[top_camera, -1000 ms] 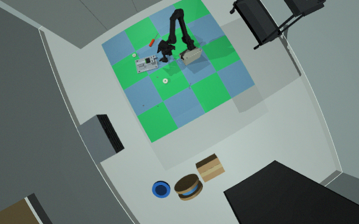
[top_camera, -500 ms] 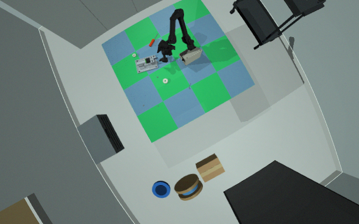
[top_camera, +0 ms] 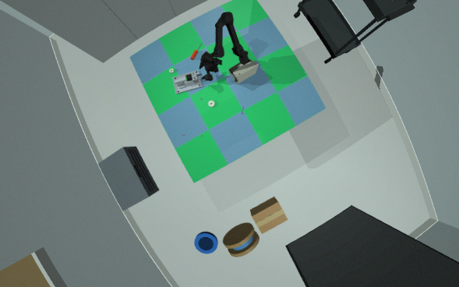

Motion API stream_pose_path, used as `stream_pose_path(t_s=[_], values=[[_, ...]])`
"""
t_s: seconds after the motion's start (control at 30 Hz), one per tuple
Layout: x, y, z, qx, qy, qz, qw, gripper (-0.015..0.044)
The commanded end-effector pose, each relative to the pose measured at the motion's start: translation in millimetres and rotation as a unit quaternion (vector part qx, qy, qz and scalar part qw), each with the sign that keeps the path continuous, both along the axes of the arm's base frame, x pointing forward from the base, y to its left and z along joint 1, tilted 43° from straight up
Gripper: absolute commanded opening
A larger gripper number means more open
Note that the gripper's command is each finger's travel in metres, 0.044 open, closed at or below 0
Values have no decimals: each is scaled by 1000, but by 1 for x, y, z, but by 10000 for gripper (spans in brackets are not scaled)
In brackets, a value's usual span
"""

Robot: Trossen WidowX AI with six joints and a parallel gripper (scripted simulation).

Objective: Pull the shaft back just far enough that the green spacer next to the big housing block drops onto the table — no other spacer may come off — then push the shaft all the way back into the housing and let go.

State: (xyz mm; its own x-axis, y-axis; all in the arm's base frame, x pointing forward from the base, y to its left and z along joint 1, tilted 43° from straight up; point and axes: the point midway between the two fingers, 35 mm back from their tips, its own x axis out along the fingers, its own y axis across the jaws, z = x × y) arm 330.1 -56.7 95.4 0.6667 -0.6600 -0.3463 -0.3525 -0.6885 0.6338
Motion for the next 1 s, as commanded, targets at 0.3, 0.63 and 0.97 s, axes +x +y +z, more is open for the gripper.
stream_pose_path(t_s=[0.3,0.63,0.97], values=[[13,-15,-10,-3,5,1,1000,440],[13,-16,-10,-3,5,1,1000,440],[13,-16,-10,-3,5,1,1000,440]])
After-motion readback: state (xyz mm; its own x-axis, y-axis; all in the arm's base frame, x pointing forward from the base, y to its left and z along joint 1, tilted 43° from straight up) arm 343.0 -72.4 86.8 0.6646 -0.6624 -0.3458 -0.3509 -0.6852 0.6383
